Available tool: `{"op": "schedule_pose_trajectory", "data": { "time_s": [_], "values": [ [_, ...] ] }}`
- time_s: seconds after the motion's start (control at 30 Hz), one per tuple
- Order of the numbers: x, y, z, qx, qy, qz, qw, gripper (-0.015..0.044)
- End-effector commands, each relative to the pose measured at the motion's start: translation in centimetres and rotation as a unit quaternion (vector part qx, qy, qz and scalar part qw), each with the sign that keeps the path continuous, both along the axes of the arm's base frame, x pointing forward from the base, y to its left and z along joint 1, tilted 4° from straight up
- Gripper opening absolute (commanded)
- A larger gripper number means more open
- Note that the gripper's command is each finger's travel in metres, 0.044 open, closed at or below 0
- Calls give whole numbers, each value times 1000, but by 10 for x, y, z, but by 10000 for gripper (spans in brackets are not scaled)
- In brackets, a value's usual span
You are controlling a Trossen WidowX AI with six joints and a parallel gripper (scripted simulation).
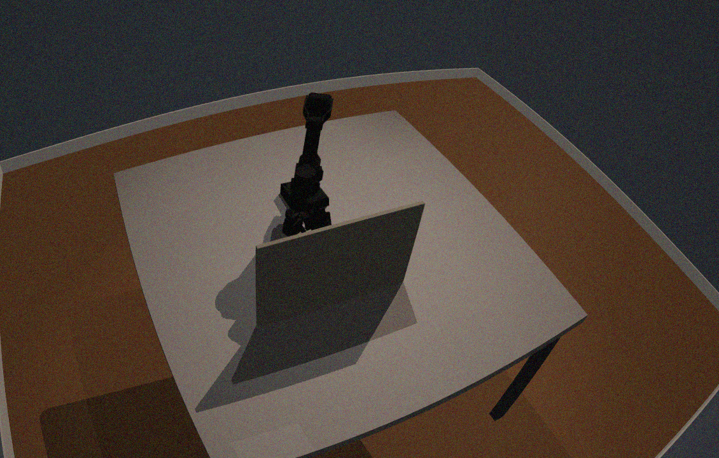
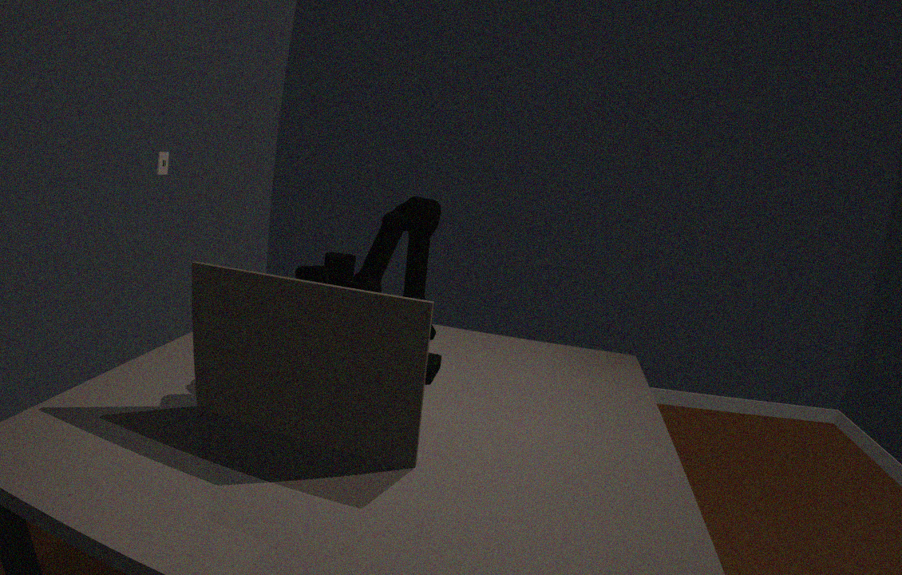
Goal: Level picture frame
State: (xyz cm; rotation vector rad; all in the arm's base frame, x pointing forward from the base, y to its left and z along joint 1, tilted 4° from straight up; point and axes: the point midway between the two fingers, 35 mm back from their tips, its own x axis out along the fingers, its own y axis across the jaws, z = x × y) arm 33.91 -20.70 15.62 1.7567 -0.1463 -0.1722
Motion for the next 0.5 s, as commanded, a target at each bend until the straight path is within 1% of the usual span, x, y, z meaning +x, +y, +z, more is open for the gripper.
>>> {"op": "schedule_pose_trajectory", "data": {
  "time_s": [0.0, 0.47],
  "values": [
    [0, -1, 5, -1, -4, -2, 1000, 0],
    [0, -2, 10, -2, -4, -2, 1000, 0]
  ]
}}
